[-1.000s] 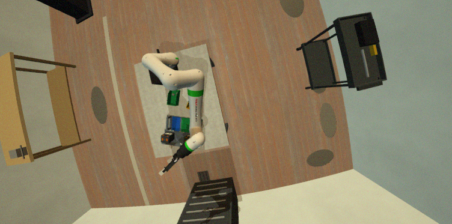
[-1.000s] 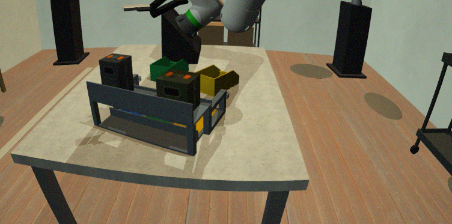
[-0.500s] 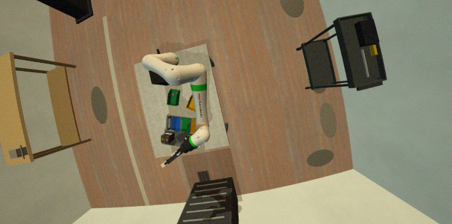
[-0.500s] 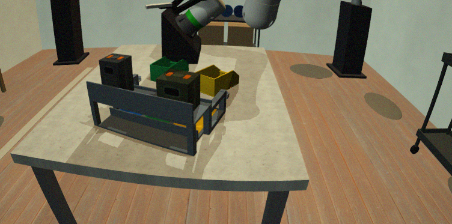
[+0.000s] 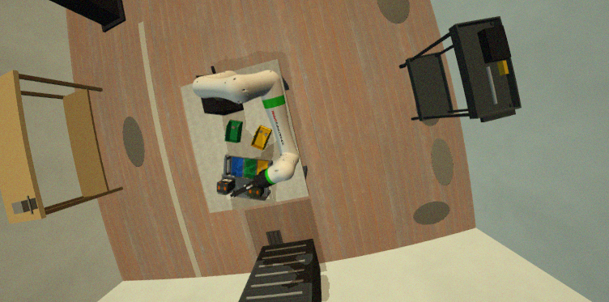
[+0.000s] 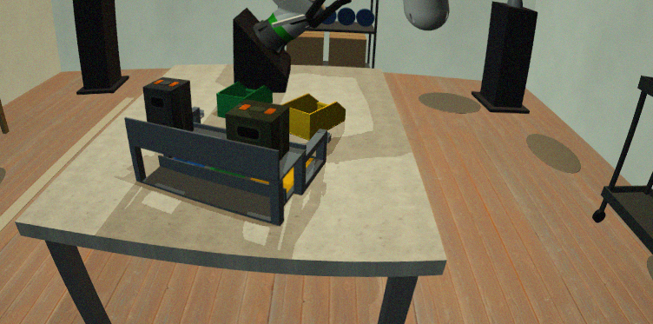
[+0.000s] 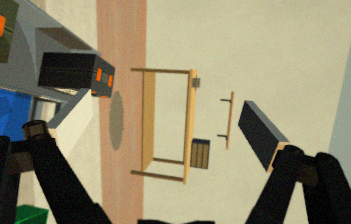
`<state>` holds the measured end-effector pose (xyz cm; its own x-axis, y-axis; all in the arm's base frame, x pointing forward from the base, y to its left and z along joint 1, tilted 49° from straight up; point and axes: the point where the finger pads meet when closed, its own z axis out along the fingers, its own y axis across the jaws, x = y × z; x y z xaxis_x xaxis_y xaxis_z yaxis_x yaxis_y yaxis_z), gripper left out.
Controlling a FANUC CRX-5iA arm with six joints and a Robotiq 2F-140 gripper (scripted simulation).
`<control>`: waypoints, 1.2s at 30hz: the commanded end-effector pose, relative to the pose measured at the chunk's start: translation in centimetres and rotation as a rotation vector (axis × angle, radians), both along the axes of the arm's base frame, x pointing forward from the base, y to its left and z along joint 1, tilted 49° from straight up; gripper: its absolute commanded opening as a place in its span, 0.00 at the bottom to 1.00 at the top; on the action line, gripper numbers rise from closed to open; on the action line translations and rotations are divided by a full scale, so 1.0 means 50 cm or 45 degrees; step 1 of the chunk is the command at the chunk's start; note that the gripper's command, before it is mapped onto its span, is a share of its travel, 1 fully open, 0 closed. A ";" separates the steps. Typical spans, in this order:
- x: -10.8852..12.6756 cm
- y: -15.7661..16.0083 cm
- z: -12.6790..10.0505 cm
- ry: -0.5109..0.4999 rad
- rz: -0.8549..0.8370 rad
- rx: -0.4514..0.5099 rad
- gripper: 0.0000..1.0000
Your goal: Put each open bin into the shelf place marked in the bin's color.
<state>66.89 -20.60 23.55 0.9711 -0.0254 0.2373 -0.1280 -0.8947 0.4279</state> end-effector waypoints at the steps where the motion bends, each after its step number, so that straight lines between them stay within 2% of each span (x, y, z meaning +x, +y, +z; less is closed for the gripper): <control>1: -0.057 0.064 0.010 0.039 -0.019 0.101 1.00; 8: -0.150 0.184 0.025 0.115 -0.008 0.273 1.00; 10: -0.150 0.184 0.025 0.115 -0.008 0.273 1.00; 11: -0.189 0.234 0.033 0.150 0.006 0.342 1.00; 19: -0.286 0.353 0.058 0.242 0.062 0.503 1.00; 22: -0.331 0.411 0.053 0.285 0.074 0.618 1.00; 23: -0.310 0.409 -0.001 0.259 -0.010 0.721 1.00; 25: -0.301 0.407 -0.023 0.246 -0.048 0.765 1.00; 27: -0.301 0.407 -0.023 0.246 -0.048 0.765 1.00; 28: -0.287 0.403 -0.057 0.223 -0.112 0.834 1.00; 36: -0.232 0.374 -0.173 0.108 -0.389 1.091 1.00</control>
<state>54.04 -1.28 17.36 0.9431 -0.3307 -0.0361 -0.3276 -0.9043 -0.2738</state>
